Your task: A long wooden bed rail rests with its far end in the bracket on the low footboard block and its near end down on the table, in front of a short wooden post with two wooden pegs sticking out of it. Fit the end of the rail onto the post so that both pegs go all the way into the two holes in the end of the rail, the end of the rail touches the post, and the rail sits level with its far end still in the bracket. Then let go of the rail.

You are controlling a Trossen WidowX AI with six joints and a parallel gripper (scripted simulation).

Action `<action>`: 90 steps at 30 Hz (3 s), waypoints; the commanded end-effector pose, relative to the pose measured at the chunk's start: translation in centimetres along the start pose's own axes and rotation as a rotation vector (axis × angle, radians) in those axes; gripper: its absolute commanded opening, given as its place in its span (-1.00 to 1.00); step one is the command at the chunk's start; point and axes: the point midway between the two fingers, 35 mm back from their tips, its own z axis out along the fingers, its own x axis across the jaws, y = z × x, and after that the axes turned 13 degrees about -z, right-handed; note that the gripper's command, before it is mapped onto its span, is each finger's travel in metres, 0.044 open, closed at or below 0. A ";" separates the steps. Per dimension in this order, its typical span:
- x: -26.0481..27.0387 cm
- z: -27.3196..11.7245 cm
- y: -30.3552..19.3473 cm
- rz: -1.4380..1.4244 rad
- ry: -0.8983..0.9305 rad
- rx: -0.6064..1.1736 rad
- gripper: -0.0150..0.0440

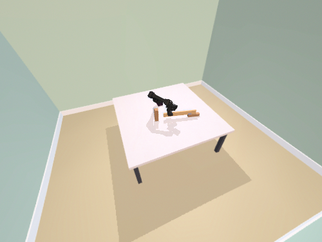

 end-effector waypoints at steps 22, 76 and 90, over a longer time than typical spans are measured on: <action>0.1 -0.2 -1.0 -0.001 -0.006 -0.002 -0.49; 0.5 -0.1 -2.6 -0.001 -0.006 -0.002 -0.49; 0.6 -0.2 -3.0 -0.001 -0.006 -0.001 -0.49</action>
